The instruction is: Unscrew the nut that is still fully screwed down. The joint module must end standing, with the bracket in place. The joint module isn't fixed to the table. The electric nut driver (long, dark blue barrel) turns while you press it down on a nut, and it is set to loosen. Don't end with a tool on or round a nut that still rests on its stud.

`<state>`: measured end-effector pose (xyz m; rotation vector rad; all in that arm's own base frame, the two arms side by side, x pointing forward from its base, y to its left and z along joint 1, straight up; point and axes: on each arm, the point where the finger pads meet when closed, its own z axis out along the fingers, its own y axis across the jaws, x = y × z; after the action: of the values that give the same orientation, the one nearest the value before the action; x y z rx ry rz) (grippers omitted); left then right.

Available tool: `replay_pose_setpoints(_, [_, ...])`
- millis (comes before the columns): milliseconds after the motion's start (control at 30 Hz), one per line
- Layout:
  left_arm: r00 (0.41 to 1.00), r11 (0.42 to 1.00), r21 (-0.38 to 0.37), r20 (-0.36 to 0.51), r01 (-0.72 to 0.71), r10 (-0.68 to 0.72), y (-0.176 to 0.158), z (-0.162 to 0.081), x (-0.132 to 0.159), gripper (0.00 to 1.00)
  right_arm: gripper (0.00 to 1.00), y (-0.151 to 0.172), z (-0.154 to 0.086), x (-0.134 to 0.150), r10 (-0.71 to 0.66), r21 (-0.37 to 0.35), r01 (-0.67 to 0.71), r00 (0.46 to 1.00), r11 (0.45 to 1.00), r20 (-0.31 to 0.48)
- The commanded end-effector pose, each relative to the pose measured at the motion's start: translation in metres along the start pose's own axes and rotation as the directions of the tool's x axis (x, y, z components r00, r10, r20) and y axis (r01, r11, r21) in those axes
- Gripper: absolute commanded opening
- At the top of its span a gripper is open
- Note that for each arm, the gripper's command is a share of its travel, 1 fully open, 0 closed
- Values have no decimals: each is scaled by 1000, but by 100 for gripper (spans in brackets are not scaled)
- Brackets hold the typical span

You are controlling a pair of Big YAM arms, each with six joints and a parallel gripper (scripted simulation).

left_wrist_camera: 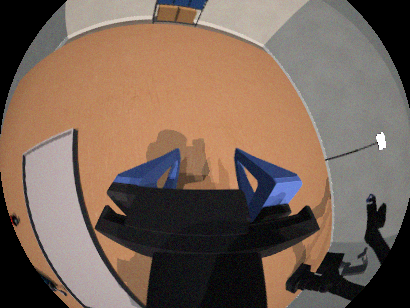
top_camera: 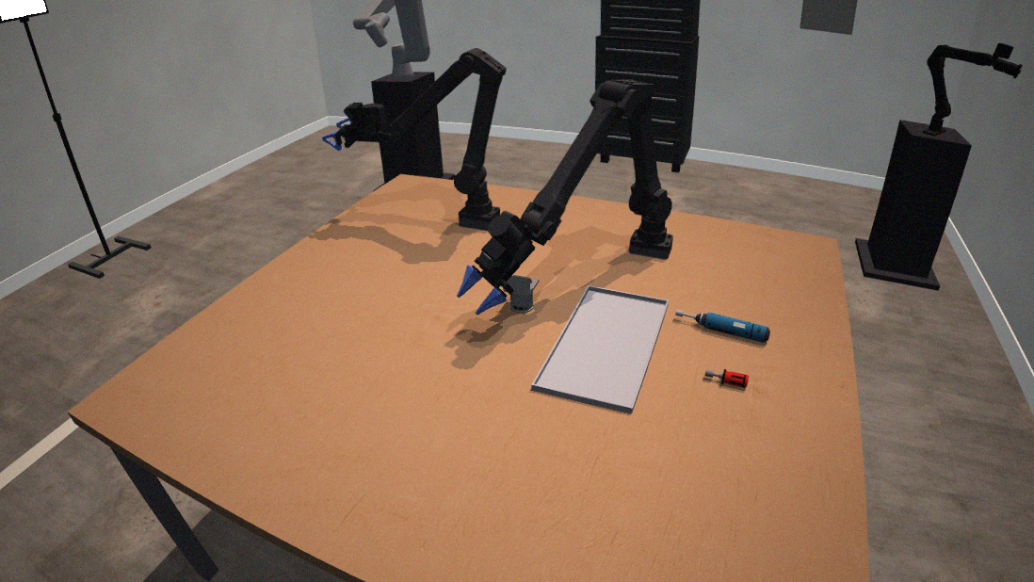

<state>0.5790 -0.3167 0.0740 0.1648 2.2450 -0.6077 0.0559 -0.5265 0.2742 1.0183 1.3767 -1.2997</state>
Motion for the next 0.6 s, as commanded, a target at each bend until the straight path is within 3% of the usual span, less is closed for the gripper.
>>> replay_pose_setpoints(0, [994,991,-87,7,106,-106,55,-19,-24,65,100,-4,7,-19,1,8,-1,999,1000,38])
replay_pose_setpoints(67, [989,981,-130,5,147,-148,83,-10,-36,65,100,-4,7,-19,1,8,-1,999,1000,38])
replay_pose_setpoints(167, [977,958,-198,-3,207,-212,124,-20,-42,65,100,-4,7,-19,1,8,-1,999,1000,38])
replay_pose_setpoints(333, [977,959,-195,-5,207,-212,124,-20,-42,65,100,-4,7,-19,1,8,-1,999,1000,38])
replay_pose_setpoints(367, [977,960,-184,19,212,-212,112,-36,-59,65,100,-4,7,-19,1,8,-1,999,1000,38])
replay_pose_setpoints(400, [969,945,-216,28,244,-244,135,-45,-61,65,100,-4,7,-19,1,8,-1,999,1000,38])
replay_pose_setpoints(500, [944,900,-302,-5,314,-330,180,-66,-33,65,100,-4,7,-19,1,8,-1,999,1000,38])
replay_pose_setpoints(567, [929,873,-336,10,353,-371,202,-78,-40,65,100,-4,7,-19,1,8,-1,999,1000,38])
